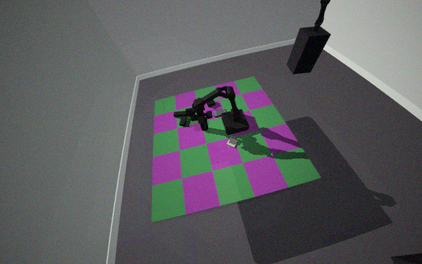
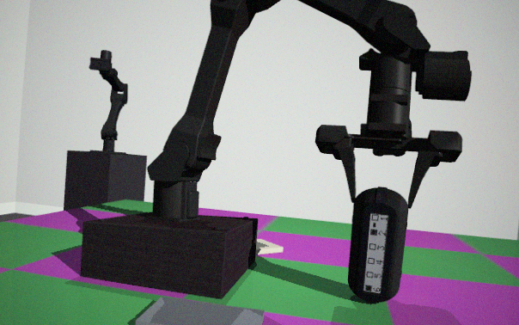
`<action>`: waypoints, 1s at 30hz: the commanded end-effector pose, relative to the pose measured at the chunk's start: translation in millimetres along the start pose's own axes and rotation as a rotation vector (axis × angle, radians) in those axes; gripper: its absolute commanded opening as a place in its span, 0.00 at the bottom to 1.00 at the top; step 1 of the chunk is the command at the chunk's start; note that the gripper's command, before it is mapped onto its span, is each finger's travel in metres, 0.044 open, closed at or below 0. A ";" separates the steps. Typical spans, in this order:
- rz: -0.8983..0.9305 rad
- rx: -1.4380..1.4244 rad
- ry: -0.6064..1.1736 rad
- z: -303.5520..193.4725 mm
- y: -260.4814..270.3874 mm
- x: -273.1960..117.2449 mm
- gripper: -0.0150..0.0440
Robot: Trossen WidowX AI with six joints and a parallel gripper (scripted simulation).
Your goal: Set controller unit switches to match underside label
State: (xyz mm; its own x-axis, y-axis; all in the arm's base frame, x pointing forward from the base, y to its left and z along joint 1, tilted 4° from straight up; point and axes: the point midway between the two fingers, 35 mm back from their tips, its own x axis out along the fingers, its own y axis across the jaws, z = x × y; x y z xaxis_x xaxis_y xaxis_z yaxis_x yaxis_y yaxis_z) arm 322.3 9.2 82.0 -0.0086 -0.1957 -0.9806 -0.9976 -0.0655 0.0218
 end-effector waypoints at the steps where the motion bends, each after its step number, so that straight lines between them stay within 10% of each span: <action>1: 0.001 -0.002 -0.027 8.0 0.0 -1.0 0.82; 30: 0.001 -0.002 -0.096 29.5 0.1 -6.2 0.83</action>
State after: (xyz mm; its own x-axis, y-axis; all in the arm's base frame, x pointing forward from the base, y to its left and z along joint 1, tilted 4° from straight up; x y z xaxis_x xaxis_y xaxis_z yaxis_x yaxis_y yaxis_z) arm 321.3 32.9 83.6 -0.0105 -0.1240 -0.9922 -0.9976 -0.0670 0.0189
